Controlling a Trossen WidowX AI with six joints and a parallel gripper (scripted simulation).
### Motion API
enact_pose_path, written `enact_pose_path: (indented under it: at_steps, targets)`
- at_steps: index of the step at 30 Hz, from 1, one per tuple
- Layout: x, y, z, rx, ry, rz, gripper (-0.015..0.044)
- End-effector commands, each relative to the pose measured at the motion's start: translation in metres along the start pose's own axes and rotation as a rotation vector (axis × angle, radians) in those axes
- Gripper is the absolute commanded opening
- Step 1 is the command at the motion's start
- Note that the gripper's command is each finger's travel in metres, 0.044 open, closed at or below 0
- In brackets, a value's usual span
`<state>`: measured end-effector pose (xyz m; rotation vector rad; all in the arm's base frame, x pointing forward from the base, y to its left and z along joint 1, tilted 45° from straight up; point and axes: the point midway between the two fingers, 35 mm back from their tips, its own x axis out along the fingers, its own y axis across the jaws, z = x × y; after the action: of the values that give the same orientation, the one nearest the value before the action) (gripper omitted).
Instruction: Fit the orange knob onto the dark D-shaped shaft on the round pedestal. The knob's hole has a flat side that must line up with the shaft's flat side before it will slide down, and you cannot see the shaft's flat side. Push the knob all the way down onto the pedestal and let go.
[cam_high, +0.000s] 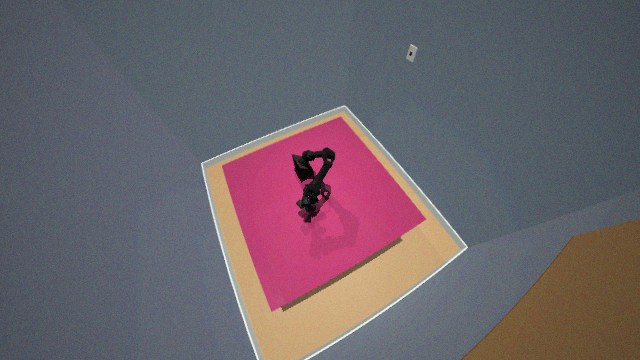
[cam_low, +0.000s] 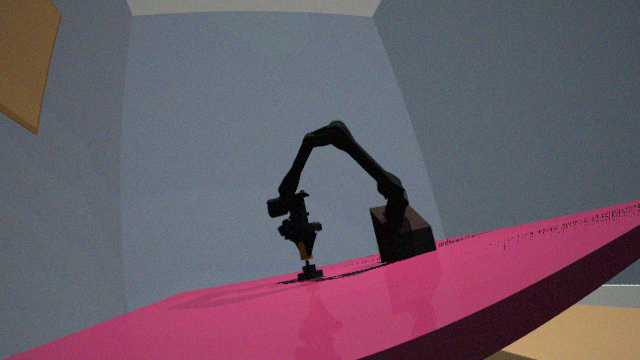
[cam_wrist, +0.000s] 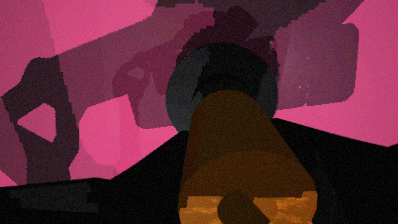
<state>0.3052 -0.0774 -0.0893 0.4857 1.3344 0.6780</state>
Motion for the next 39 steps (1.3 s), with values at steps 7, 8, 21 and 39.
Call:
enact_pose_path:
  at_steps: [7,8,21,39]
  targets:
    - [0.0009,0.0005,-0.0008,0.38,0.0,-0.001,0.0]
    - [0.0011,0.0003,-0.0008,0.38,0.0,-0.001,0.0]
    - [0.0027,0.0,-0.0007,0.38,0.0,-0.001,0.0]
    - [-0.001,0.0009,-0.0002,0.495,0.0,-0.001,0.0]
